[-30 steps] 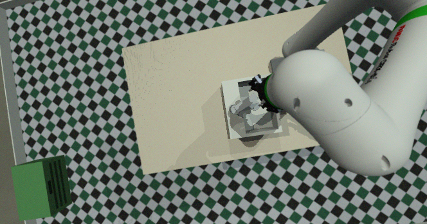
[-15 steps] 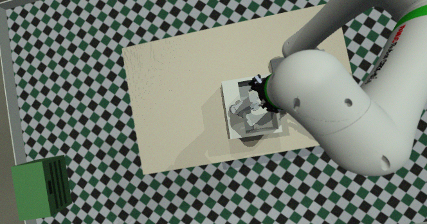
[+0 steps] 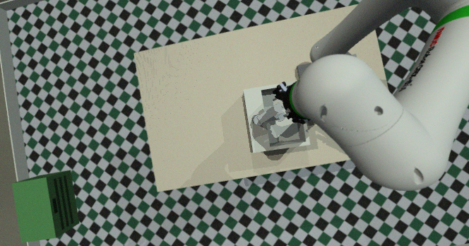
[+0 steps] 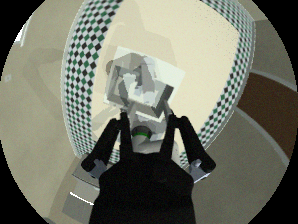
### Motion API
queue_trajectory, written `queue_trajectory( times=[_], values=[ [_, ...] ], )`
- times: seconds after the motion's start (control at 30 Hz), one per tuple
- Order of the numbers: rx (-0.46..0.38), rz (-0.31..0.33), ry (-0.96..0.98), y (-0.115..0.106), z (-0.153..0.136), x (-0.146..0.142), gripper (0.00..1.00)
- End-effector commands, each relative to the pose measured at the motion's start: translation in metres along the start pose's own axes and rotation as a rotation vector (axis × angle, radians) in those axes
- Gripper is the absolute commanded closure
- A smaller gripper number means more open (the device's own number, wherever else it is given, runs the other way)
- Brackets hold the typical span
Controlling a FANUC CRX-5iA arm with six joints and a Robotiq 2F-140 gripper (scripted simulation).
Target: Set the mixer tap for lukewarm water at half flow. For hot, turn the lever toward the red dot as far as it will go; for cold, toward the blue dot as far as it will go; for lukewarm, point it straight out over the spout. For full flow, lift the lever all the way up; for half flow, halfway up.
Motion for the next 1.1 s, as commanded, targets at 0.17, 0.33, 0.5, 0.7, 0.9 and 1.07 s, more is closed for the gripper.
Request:
queue_trajectory(
  times=[0.17, 0.33, 0.5, 0.7, 0.9, 1.07],
  values=[
    [0.001, 0.001, 0.001, 0.006, 0.0, 0.0, 0.57],
    [0.001, 0.001, 0.001, 0.013, 0.001, -0.001, 0.57],
    [0.001, 0.001, 0.001, 0.021, 0.001, -0.001, 0.57],
    [0.001, 0.001, 0.001, 0.028, 0.002, -0.001, 0.57],
    [0.001, 0.001, 0.001, 0.037, 0.002, -0.002, 0.57],
    [0.001, 0.001, 0.001, 0.043, 0.003, -0.002, 0.57]
  ],
)
Point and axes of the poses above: the point where the finger pads meet when closed, its own y axis out along the fingers, its own x axis across the jaws, z = x × y, the point moved 10 cm from there along -y, back along the fingers, and after that the axes turned 5 degrees about y, right-handed, at the moved point
